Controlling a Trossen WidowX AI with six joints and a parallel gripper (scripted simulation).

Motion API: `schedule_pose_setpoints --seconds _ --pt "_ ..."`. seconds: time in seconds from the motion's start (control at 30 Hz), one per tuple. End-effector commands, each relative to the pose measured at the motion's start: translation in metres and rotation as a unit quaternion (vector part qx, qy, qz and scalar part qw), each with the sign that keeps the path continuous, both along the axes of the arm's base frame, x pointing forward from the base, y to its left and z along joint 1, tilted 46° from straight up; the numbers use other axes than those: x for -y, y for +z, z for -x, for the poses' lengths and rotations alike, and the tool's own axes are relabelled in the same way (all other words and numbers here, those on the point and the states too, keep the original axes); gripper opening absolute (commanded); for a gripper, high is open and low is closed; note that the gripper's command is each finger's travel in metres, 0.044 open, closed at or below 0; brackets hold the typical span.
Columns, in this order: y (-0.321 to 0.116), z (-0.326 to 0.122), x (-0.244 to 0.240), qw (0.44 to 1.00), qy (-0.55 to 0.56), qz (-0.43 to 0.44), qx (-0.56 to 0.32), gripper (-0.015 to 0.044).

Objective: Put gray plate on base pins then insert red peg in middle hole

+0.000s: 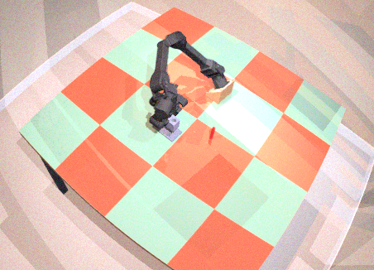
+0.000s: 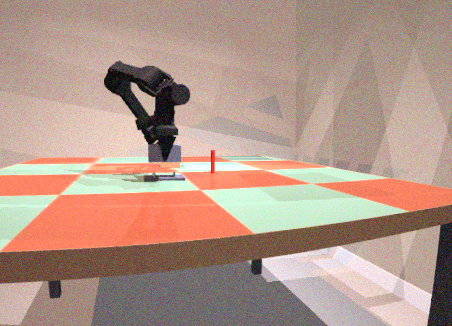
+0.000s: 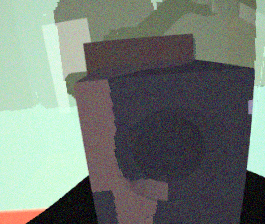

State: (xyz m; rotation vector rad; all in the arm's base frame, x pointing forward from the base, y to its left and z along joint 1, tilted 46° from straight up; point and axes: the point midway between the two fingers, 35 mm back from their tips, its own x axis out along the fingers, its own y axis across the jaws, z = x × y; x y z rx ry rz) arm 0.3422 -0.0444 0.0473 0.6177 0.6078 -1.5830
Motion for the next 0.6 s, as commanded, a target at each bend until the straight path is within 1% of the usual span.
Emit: schedule_pose_setpoints --seconds 0.0,0.57 --pt "0.0008 -0.0003 0.0003 1.000 0.002 0.002 0.001 0.0000" --pt "-0.0048 -0.0002 0.0071 1.000 0.002 0.002 0.001 0.0000"
